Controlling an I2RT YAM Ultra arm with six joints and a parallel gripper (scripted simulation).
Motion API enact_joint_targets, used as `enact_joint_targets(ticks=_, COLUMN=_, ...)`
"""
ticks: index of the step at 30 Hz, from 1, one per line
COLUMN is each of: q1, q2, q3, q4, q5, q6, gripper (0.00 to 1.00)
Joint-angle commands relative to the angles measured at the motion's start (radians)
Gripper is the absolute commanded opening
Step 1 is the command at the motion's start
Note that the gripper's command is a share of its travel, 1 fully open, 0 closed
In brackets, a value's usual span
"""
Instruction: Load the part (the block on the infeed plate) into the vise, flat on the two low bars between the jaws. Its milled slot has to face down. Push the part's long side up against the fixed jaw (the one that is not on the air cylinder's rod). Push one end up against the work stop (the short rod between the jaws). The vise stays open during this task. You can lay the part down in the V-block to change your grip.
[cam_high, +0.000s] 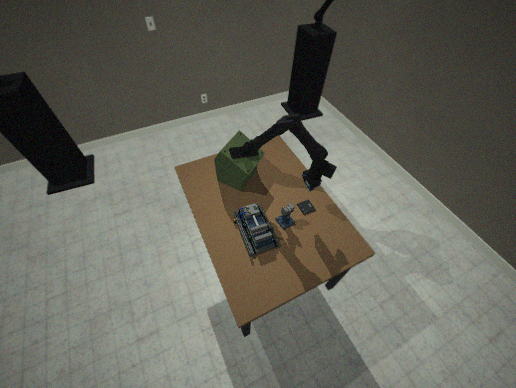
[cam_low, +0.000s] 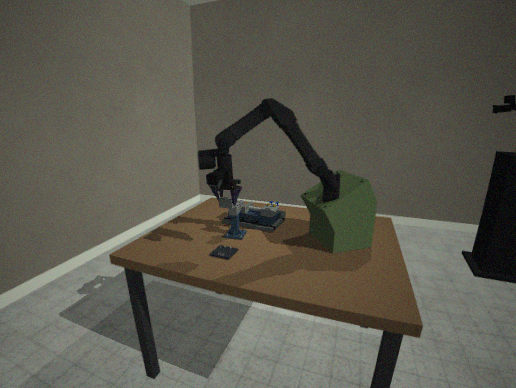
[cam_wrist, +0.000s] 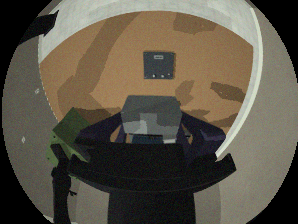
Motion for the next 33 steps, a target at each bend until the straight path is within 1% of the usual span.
enact_joint_targets(ticks=1, q1=-0.008, q2=-0.052, q3=0.049, q4=-0.016, q5=-0.013, q6=-0.006, gripper=0.00)
enact_joint_targets(ticks=20, q1=-0.009, q2=-0.052, q3=0.049, q4=-0.016, q5=-0.013, q6=-0.004, gripper=0.00)
enact_joint_targets(ticks=33, q1=-0.015, q2=-0.052, q3=0.048, q4=-0.015, q5=-0.016, q6=0.025, gripper=0.00)
